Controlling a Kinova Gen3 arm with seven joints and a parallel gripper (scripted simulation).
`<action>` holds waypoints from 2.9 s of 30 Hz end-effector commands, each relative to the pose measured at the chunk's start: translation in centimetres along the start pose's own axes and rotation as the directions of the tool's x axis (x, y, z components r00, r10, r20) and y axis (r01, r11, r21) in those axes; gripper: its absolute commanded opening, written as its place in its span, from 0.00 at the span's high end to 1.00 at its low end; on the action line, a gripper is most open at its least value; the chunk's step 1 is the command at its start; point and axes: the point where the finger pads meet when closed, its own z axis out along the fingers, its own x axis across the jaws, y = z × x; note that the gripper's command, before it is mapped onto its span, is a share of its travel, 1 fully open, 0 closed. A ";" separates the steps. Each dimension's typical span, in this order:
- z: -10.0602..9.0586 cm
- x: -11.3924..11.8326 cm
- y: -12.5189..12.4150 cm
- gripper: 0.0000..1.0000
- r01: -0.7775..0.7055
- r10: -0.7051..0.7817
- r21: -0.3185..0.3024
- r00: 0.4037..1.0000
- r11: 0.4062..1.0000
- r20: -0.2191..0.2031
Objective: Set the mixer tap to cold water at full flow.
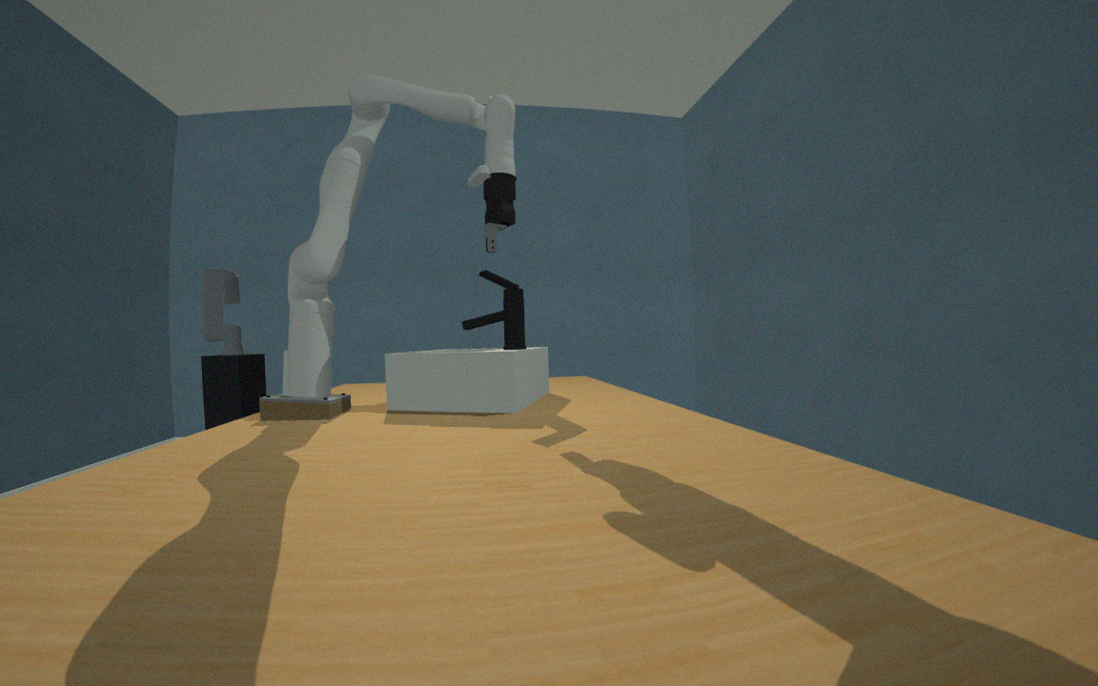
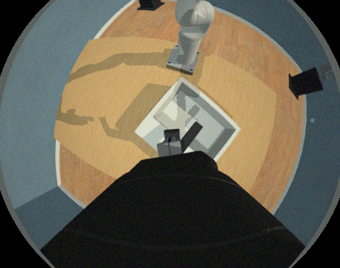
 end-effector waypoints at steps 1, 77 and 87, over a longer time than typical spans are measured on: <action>-0.1 -0.1 0.0 1.00 0.018 -0.018 -0.002 1.000 1.000 0.000; -0.9 -2.1 0.1 1.00 0.943 -0.943 -0.005 -0.333 -0.333 0.004; -1.0 -1.6 0.3 1.00 0.779 -0.779 -0.003 -0.628 -0.628 0.005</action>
